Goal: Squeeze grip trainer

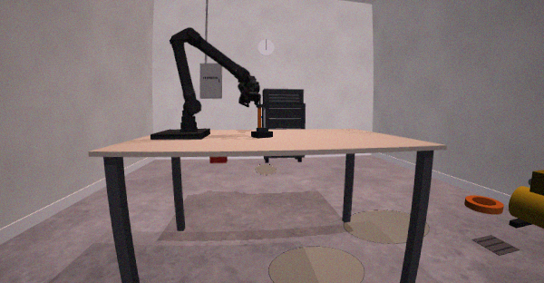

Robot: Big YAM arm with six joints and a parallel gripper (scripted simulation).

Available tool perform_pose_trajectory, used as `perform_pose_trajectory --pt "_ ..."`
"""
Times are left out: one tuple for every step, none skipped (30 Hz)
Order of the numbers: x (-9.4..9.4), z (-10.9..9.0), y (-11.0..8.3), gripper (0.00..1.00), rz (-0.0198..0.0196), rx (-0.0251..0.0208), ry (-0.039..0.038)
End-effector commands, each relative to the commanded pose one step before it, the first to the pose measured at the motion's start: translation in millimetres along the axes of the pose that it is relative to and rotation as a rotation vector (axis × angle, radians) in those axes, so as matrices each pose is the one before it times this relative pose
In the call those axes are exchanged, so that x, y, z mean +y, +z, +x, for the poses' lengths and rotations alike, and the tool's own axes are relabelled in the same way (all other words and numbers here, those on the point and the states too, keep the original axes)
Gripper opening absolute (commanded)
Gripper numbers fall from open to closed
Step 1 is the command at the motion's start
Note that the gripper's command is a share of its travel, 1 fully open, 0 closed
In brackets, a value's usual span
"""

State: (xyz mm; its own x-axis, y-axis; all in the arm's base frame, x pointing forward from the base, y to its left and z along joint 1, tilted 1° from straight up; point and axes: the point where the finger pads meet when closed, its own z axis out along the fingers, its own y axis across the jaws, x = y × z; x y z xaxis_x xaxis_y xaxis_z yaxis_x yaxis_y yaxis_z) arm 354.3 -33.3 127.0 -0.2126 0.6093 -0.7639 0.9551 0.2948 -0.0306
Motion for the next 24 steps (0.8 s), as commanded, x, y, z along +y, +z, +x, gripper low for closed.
perform_pose_trajectory --pt "15.14 -14.47 -13.16 0.76 -0.05034 -0.00331 0.04035" --pt "0.01 0.0 0.0 0.76 -0.00001 0.0 0.00132" --pt "0.0 0.0 0.0 0.76 0.00001 0.0 0.00134" --pt "0.0 0.0 0.0 0.76 0.00001 0.0 0.00024" --pt "0.01 0.0 0.0 0.76 -0.00001 0.0 0.00001" --pt "0.0 0.0 0.0 0.76 0.0 0.0 0.0" --pt "0.0 0.0 0.0 0.76 0.00001 0.0 -0.00001" --pt "0.0 0.0 0.0 0.76 0.0 0.0 0.0" --pt "0.0 0.0 0.0 0.76 -0.00001 0.0 0.00001" --pt "0.0 0.0 0.0 0.76 0.00001 0.0 -0.00001" --pt "-0.01 0.0 0.01 0.76 0.00002 0.0 -0.00003" --pt "0.0 0.0 0.0 0.76 0.0 0.0 0.0" --pt "0.0 0.0 0.0 0.76 0.0 0.0 0.0" --pt "-0.06 0.02 0.05 0.76 0.00013 0.0 -0.00022" --pt "-0.17 0.06 0.14 0.76 0.00036 0.00001 -0.00058" --pt "-0.32 0.12 0.27 0.76 0.00068 0.00002 -0.00103" --pt "-0.53 0.2 0.44 0.76 0.0011 0.00003 -0.00126" --pt "-0.77 0.29 0.64 0.76 0.0016 0.00005 -0.00152" --pt "-1.05 0.39 0.87 0.76 0.00218 0.00007 -0.00163" --pt "-1.36 0.51 1.13 0.76 0.00283 0.0001 -0.00156" --pt "-1.71 0.64 1.42 0.76 0.00356 0.00014 -0.00196" --pt "-2.08 0.79 1.72 0.76 0.00433 0.00018 -0.00239" --pt "-2.48 0.95 2.05 0.76 0.00516 0.00023 -0.00284" --pt "-2.9 1.11 2.39 0.76 0.00603 0.0003 -0.00332"
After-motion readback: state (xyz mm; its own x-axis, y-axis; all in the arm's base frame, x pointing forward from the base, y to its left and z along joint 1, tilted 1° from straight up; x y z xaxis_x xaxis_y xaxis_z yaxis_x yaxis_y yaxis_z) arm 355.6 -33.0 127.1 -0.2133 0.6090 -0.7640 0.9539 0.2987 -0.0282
